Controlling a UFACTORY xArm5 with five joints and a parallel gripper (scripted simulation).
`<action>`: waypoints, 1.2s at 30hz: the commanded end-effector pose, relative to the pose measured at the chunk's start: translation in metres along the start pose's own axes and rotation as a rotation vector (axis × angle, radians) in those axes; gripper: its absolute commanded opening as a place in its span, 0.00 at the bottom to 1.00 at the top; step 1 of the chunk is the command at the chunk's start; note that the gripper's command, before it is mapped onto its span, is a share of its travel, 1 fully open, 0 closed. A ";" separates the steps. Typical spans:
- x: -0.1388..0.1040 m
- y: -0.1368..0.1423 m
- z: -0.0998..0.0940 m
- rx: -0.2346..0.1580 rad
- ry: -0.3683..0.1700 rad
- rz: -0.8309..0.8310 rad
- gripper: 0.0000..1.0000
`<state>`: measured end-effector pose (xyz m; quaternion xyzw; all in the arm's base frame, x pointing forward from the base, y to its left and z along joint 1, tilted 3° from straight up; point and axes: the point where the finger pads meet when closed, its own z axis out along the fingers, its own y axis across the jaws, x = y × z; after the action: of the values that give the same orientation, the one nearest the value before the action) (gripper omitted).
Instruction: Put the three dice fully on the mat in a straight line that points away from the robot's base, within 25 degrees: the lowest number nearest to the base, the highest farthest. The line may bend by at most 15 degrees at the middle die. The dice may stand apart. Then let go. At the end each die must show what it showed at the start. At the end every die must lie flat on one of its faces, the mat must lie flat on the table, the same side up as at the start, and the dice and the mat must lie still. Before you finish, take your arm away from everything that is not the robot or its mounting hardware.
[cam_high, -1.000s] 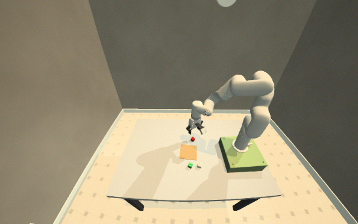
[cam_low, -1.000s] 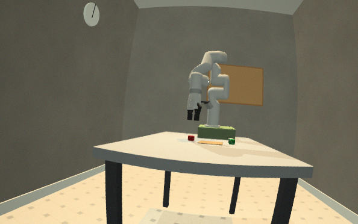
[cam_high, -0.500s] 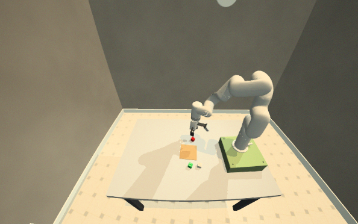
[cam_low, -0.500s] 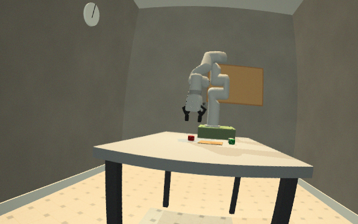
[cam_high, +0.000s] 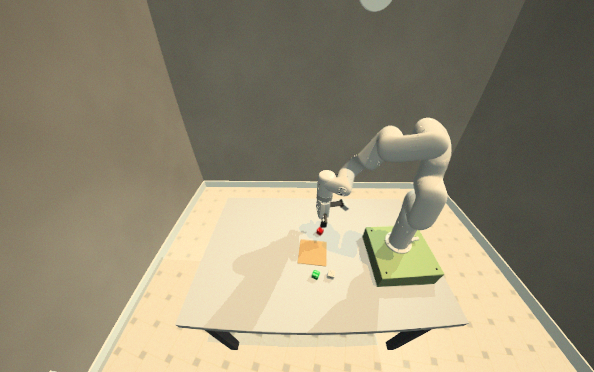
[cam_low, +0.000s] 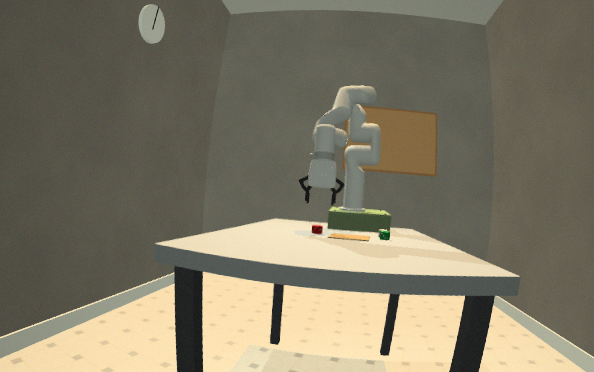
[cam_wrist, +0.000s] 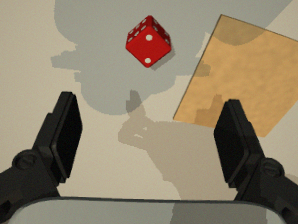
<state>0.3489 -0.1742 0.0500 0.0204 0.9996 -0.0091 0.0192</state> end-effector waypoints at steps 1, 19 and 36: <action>-0.001 0.000 0.001 0.002 -0.003 -0.154 1.00; -0.001 0.000 0.010 0.003 -0.003 -0.737 1.00; -0.001 0.000 0.011 0.003 -0.003 -0.791 0.47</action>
<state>0.3494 -0.1739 0.0384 -0.3665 0.9302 -0.0160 0.0144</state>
